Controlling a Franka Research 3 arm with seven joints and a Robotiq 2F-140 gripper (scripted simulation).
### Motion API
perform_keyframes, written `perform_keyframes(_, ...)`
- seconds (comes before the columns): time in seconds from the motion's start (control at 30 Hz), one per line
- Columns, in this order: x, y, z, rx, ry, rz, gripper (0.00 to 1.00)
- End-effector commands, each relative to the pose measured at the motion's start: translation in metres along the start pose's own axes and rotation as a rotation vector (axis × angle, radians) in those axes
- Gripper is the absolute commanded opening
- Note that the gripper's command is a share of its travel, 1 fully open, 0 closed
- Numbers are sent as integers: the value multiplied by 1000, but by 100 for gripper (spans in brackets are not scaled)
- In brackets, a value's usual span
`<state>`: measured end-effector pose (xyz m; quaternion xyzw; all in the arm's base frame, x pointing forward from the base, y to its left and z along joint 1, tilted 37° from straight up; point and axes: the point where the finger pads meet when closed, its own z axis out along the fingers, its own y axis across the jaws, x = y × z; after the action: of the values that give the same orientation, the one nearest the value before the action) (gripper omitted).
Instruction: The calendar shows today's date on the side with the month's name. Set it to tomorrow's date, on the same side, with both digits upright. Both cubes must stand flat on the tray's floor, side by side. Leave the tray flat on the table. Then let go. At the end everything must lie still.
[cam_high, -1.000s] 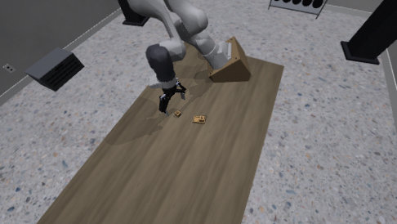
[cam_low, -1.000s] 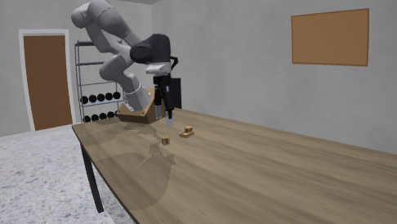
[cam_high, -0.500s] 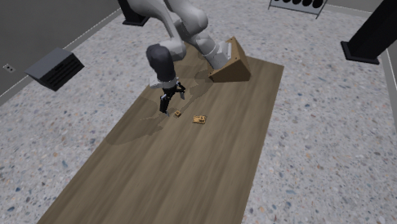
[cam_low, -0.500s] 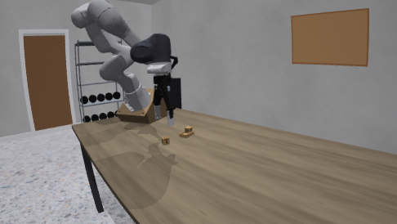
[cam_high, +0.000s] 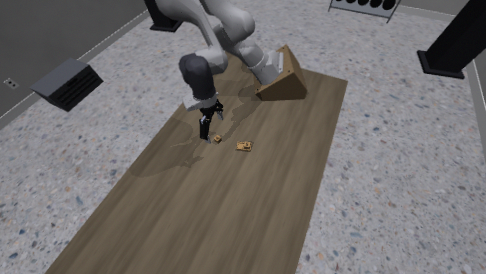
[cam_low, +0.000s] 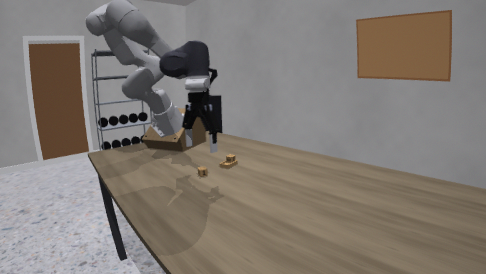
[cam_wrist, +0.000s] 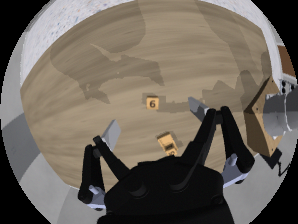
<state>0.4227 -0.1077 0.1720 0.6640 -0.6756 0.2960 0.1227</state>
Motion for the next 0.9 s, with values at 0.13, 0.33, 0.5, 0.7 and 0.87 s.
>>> perform_keyframes(0.13, 2, 0, -1, -8, -6, -236, 100)
perform_keyframes(0.33, 2, 0, -1, -7, -7, -335, 100)
perform_keyframes(0.5, 2, 0, -2, -7, -7, -418, 100)
perform_keyframes(0.7, 2, 0, -2, -6, -7, -513, 100)
perform_keyframes(0.87, 2, 0, -2, -6, -8, -596, 100)
